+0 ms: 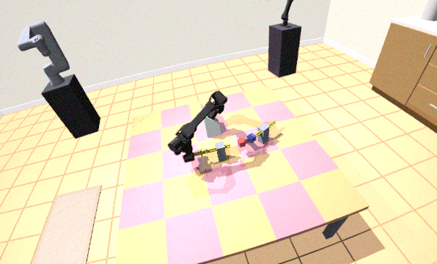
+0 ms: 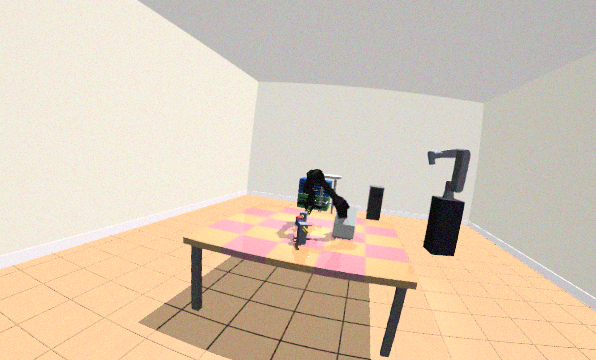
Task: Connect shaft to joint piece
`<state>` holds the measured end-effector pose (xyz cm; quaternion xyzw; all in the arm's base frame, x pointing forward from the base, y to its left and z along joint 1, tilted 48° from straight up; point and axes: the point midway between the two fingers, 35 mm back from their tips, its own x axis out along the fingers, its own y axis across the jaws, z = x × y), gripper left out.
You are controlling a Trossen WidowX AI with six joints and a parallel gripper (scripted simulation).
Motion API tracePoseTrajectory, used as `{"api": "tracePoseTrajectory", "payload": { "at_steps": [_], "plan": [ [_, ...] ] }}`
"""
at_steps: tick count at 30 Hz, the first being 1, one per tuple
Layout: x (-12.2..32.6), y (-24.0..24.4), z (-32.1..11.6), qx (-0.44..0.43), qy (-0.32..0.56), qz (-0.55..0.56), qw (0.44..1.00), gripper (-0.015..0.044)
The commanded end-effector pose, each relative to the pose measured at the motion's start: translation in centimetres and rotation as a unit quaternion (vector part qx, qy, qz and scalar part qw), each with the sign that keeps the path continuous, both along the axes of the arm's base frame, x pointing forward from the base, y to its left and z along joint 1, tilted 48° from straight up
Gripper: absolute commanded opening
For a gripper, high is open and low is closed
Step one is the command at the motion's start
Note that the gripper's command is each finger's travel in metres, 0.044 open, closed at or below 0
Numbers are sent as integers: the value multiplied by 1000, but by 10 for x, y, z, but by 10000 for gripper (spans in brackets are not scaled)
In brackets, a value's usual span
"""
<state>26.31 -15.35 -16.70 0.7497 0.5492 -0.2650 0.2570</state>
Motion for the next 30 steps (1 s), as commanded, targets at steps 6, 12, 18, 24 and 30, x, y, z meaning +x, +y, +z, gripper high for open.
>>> {"api": "tracePoseTrajectory", "payload": {
  "at_steps": [6, 12, 18, 24, 30],
  "plan": [
    [0, 0, 0, 0, 0, 0, 1000, 67],
    [0, 0, 0, 1, 4, 4, 1000, 67],
    [0, 2, 1, 4, 21, 22, 1000, 67],
    [0, 2, 1, 4, 20, 20, 1000, 47],
    [0, 2, 1, 4, 20, 20, 1000, 0]
  ]
}}
